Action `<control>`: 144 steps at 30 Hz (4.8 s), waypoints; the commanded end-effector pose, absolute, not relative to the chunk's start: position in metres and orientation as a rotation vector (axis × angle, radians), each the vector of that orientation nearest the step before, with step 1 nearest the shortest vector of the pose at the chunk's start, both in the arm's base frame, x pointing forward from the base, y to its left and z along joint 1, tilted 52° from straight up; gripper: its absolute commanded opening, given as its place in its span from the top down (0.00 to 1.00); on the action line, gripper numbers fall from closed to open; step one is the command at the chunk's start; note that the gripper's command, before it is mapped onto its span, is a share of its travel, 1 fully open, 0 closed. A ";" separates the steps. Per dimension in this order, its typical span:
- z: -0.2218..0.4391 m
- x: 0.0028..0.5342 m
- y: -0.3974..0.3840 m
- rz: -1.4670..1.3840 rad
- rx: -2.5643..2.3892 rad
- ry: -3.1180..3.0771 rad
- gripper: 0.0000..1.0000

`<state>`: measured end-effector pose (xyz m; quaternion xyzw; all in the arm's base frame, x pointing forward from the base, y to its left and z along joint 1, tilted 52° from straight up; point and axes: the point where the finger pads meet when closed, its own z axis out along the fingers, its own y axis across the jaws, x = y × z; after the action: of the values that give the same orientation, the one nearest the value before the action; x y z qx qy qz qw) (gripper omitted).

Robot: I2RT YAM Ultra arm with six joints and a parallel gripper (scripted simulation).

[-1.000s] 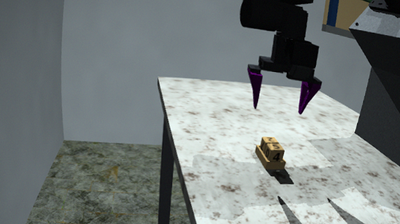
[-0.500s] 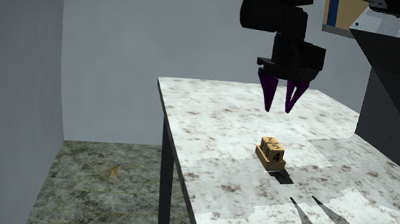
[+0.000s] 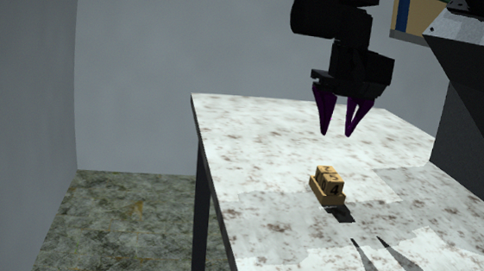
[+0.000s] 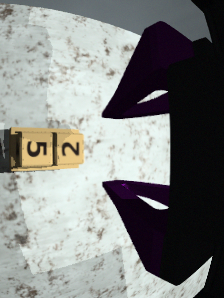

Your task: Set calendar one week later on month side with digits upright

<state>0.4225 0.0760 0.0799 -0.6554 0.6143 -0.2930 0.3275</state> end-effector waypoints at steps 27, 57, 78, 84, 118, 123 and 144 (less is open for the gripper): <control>0.079 0.429 0.078 -0.762 -1.713 1.596 0.55; 0.056 0.459 0.081 -0.762 -1.713 1.596 0.55; 0.051 0.465 0.081 -0.762 -1.713 1.596 0.55; 0.051 0.465 0.081 -0.762 -1.713 1.596 0.55; 0.051 0.465 0.082 -0.762 -1.713 1.596 0.55; 0.051 0.465 0.083 -0.762 -1.713 1.596 0.55; 0.051 0.465 0.083 -0.762 -1.713 1.596 0.55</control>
<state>0.4645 0.0812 0.0485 -0.6558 0.6132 -0.2930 0.3287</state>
